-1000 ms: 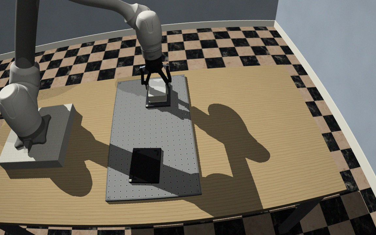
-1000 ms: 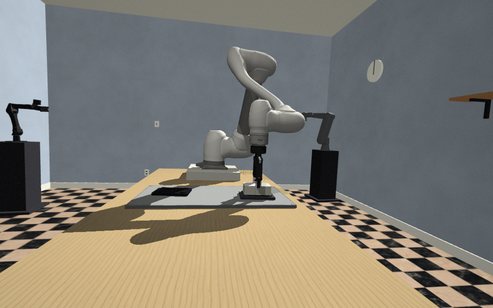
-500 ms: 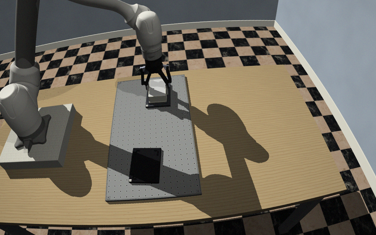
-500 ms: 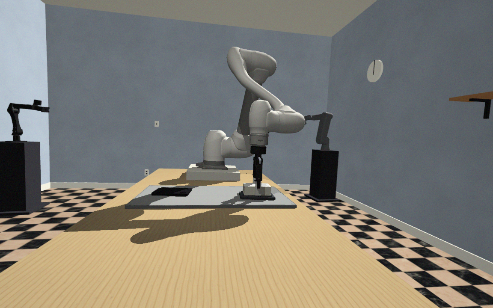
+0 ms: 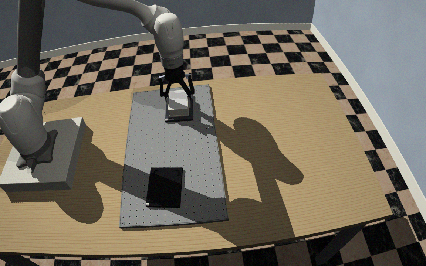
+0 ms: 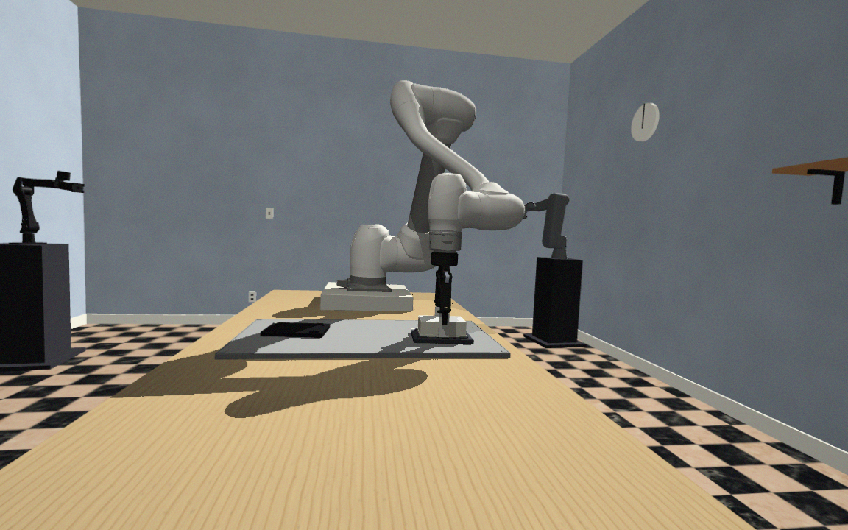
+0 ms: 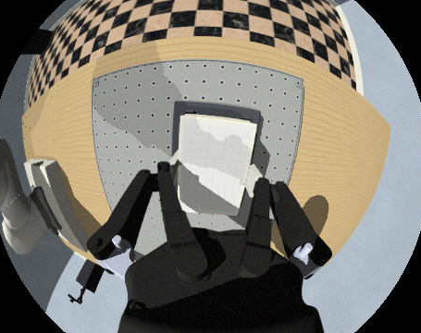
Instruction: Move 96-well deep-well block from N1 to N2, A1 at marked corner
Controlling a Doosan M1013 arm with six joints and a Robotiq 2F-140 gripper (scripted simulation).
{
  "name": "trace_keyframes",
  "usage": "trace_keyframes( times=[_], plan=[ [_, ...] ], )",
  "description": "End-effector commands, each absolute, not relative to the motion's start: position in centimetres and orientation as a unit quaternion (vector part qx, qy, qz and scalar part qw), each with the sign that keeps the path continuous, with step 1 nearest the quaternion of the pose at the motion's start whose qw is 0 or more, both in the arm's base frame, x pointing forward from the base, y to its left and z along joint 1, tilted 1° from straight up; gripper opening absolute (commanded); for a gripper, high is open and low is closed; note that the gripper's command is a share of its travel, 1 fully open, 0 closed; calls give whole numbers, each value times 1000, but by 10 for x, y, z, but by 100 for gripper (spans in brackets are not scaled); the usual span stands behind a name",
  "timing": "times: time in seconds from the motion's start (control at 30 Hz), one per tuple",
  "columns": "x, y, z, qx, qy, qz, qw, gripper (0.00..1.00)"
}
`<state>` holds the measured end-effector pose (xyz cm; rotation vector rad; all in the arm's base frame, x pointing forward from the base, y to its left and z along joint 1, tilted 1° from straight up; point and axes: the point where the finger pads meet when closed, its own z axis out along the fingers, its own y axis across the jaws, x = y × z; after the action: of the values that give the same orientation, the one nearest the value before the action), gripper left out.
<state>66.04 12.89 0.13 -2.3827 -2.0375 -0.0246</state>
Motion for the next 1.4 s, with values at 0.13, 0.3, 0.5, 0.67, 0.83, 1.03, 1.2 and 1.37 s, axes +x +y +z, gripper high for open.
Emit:
trace_keyframes(
  times=[0.13, 0.3, 0.5, 0.67, 0.83, 1.03, 1.2, 1.37],
  plan=[
    [660, 129, 1, -760, -650, -8, 3, 0],
    [660, 129, 0, -760, -650, -8, 3, 100],
    [660, 129, 0, -760, -650, -8, 3, 100],
    [660, 129, 0, -760, -650, -8, 3, 100],
    [660, 129, 0, -760, -650, -8, 3, 100],
    [660, 129, 14, -760, -650, -8, 3, 100],
    [660, 129, 27, -760, -650, -8, 3, 100],
    [660, 128, 35, -760, -650, -8, 3, 100]
  ],
)
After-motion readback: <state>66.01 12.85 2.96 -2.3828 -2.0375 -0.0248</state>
